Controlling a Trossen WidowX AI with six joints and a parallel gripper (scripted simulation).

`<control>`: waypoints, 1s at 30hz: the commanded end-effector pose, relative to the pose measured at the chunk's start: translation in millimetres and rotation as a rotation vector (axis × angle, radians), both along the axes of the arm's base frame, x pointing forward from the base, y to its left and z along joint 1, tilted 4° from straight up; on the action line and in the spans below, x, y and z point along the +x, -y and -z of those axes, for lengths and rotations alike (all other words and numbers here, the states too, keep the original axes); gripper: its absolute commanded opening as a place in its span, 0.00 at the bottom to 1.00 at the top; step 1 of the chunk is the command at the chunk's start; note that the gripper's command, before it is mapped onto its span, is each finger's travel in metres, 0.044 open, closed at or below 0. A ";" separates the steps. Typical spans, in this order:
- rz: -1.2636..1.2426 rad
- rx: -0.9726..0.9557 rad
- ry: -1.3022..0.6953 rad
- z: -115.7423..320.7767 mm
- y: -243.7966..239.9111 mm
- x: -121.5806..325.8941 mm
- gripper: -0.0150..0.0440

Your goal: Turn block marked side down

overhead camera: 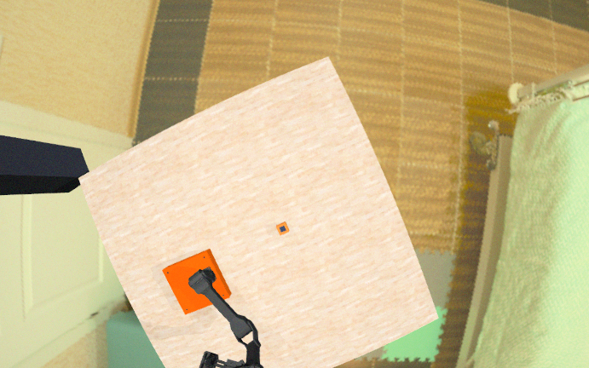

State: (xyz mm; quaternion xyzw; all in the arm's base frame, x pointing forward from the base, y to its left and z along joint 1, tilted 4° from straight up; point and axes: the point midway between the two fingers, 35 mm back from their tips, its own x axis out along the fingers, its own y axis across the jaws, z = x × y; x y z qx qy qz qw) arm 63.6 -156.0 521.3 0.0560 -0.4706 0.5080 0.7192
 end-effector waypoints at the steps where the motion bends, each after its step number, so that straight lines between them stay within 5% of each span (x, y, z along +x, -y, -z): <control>1: 0.001 -0.004 0.000 -0.4 -1.3 -0.8 0.98; 5: 0.028 -0.094 0.002 -8.9 -32.9 -17.8 1.00; 15: 0.216 -0.532 -0.125 -11.1 -197.5 -37.3 1.00; 23: 0.407 -0.837 -0.388 31.8 -303.7 24.1 1.00; 30: 0.572 -1.041 -0.729 98.5 -349.2 113.1 1.00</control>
